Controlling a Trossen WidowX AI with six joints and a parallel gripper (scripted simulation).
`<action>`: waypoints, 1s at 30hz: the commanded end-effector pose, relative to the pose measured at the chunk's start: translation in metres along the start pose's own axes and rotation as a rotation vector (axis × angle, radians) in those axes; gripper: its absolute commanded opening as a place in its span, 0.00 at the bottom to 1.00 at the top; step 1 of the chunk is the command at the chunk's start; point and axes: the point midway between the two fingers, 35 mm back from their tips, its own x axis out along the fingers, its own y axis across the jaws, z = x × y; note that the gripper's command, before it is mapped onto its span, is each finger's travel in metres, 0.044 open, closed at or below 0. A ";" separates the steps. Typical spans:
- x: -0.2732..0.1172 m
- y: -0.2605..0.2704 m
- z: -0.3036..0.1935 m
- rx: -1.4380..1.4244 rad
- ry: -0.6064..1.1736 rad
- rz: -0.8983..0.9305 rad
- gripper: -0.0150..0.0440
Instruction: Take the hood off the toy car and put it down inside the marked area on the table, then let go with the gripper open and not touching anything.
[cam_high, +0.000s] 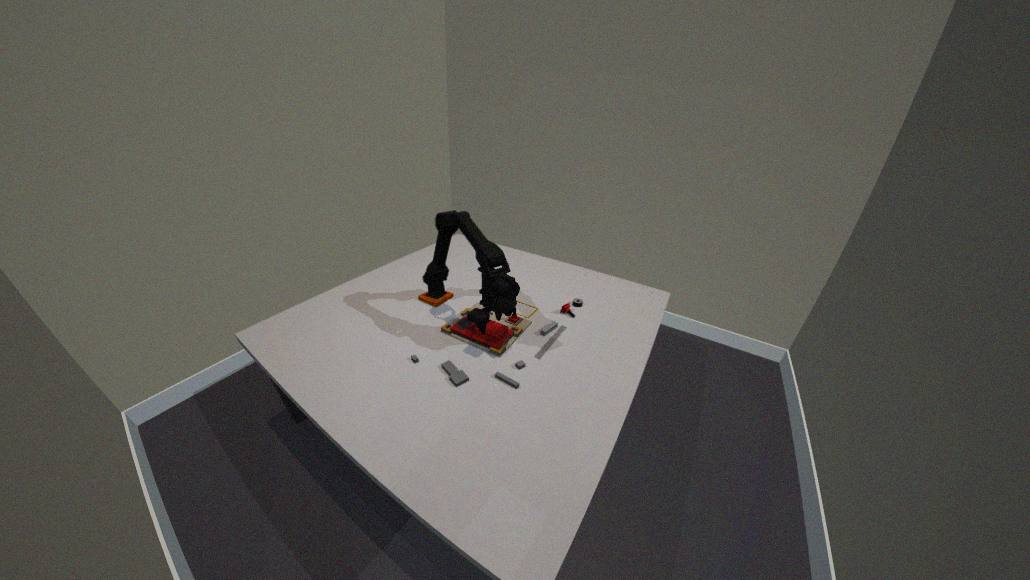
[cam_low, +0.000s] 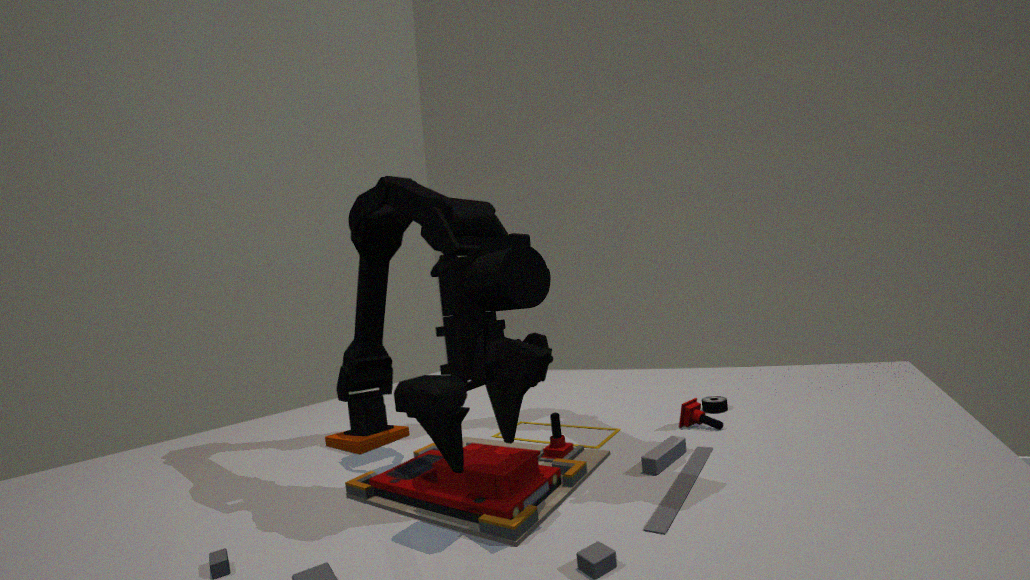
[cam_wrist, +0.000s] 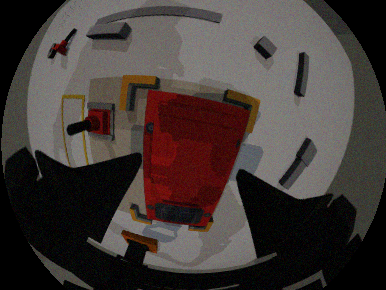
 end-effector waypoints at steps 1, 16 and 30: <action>0.003 0.001 0.000 0.006 0.002 0.004 1.00; 0.011 0.001 0.000 0.006 0.002 0.004 1.00; 0.018 0.001 -0.001 0.006 0.002 0.004 1.00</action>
